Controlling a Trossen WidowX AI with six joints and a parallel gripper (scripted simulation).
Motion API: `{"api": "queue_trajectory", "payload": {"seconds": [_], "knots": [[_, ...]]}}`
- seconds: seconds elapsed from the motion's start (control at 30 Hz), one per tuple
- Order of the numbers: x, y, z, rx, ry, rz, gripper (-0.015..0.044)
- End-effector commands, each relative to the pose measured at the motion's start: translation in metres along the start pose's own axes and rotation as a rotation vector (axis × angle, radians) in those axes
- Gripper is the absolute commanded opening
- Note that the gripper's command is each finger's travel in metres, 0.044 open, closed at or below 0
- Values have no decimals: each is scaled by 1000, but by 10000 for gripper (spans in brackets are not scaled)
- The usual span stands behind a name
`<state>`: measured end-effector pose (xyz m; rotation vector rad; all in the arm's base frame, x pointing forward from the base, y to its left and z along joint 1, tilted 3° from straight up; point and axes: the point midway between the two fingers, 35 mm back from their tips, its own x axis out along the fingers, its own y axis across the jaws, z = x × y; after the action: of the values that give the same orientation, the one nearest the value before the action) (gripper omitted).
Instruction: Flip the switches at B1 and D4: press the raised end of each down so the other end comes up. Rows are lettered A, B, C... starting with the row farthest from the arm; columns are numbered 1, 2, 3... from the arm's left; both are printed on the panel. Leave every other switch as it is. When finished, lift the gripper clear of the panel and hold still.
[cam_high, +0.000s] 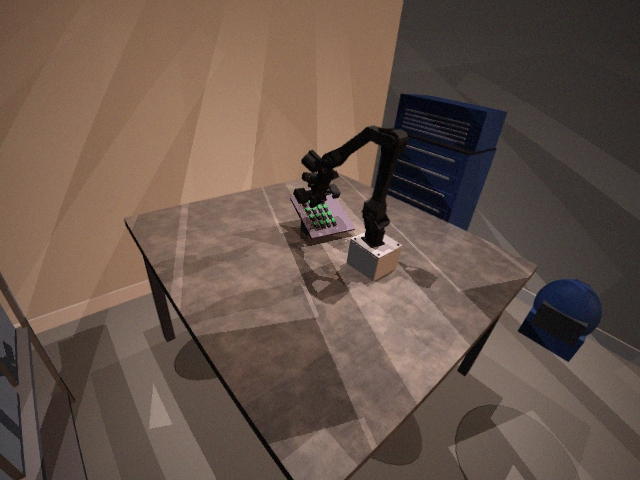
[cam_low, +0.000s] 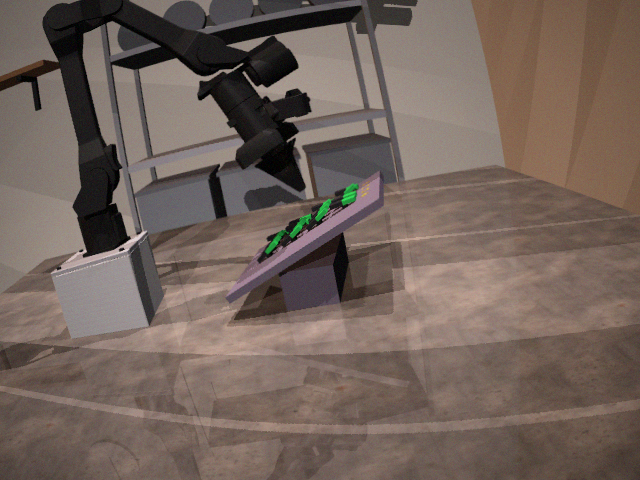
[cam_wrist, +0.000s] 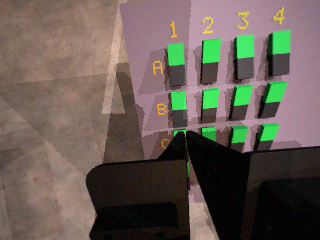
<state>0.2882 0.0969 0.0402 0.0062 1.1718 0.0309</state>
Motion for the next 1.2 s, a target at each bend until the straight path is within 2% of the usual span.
{"api": "queue_trajectory", "payload": {"seconds": [0.0,0.6,1.17], "knots": [[5,0,1,2,-12,-3,0],[28,-1,0,2,-13,-3,0],[29,-1,0,2,-13,-3,0]]}}
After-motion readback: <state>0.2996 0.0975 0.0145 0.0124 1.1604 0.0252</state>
